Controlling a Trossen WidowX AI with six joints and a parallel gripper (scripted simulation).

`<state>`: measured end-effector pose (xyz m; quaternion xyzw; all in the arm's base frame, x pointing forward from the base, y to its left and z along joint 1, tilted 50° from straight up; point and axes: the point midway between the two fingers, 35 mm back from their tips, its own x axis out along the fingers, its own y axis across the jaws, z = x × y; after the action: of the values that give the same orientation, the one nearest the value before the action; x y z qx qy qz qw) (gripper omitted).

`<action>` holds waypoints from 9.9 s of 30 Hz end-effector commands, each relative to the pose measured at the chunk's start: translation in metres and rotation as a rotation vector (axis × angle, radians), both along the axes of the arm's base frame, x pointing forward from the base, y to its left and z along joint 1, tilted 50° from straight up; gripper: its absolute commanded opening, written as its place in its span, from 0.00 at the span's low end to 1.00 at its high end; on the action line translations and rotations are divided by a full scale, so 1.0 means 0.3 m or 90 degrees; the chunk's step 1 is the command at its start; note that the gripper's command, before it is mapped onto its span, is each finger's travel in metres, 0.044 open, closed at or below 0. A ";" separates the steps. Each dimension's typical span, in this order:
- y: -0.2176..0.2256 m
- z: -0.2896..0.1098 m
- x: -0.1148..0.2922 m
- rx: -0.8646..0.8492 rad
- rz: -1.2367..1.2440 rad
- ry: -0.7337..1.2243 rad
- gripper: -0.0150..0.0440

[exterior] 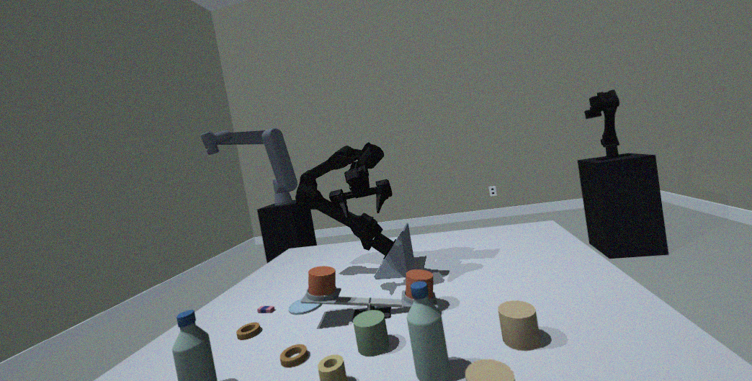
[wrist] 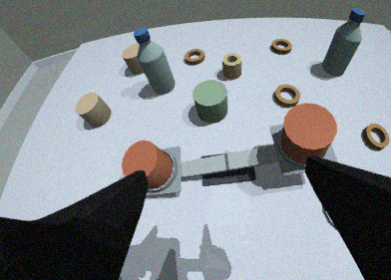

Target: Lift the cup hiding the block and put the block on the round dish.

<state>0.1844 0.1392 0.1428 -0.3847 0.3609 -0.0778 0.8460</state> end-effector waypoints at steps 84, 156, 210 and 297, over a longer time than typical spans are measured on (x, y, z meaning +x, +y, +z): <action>-0.036 -0.668 0.301 0.330 -0.967 -0.369 1.00; -0.090 -0.726 0.317 0.331 -0.967 -0.369 0.25; 0.084 -0.577 0.314 0.332 -0.967 -0.366 0.25; 0.153 -0.545 0.285 0.322 -0.966 -0.366 0.25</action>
<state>0.2728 0.1821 -0.0118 0.1965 0.2979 -0.6366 0.6836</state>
